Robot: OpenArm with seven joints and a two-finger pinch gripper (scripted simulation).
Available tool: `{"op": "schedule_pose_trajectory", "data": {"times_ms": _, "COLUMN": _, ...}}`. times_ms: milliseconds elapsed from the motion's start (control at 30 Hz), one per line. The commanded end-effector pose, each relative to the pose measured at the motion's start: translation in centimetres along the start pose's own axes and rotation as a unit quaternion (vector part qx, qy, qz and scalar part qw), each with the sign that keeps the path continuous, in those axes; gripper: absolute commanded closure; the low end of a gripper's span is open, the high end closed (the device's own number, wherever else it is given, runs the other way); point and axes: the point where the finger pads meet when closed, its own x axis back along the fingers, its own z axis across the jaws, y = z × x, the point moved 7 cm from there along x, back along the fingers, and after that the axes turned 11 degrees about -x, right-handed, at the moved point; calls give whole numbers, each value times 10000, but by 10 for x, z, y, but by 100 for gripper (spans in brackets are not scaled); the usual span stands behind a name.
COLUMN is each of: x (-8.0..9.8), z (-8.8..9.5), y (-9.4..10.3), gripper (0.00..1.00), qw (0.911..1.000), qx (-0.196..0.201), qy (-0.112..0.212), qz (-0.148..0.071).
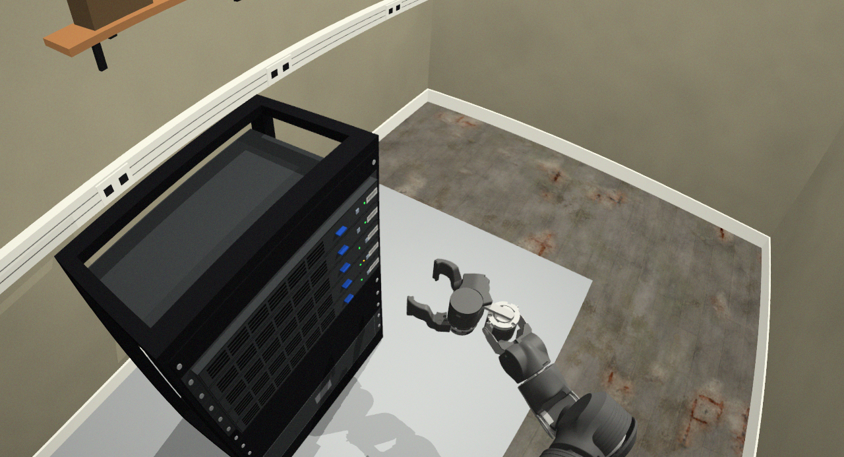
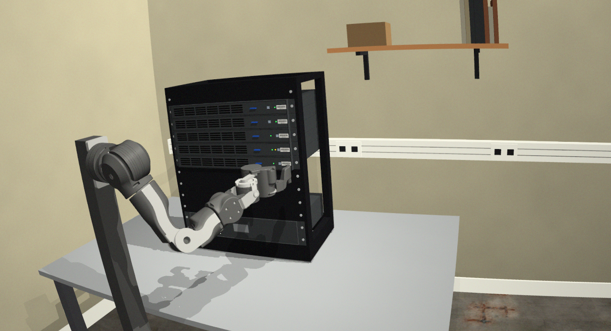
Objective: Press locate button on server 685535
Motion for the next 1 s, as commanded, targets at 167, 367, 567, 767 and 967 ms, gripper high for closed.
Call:
{"op": "schedule_pose_trajectory", "data": {"times_ms": 167, "x": 13, "z": -1, "y": -1, "gripper": 40, "qw": 10000, "qx": -13, "qy": -32, "qz": 2}}
{"op": "schedule_pose_trajectory", "data": {"times_ms": 367, "x": 21, "z": -1, "y": -1, "gripper": 40, "qw": 10000, "qx": -13, "qy": -32, "qz": 2}}
{"op": "schedule_pose_trajectory", "data": {"times_ms": 567, "x": 30, "z": 0, "y": -1, "gripper": 40, "qw": 10000, "qx": -13, "qy": -32, "qz": 2}}
{"op": "schedule_pose_trajectory", "data": {"times_ms": 767, "x": 35, "z": 0, "y": -1, "gripper": 40, "qw": 10000, "qx": -13, "qy": -32, "qz": 2}}
{"op": "schedule_pose_trajectory", "data": {"times_ms": 967, "x": 35, "z": 0, "y": -1, "gripper": 40, "qw": 10000, "qx": -6, "qy": -19, "qz": 20}}
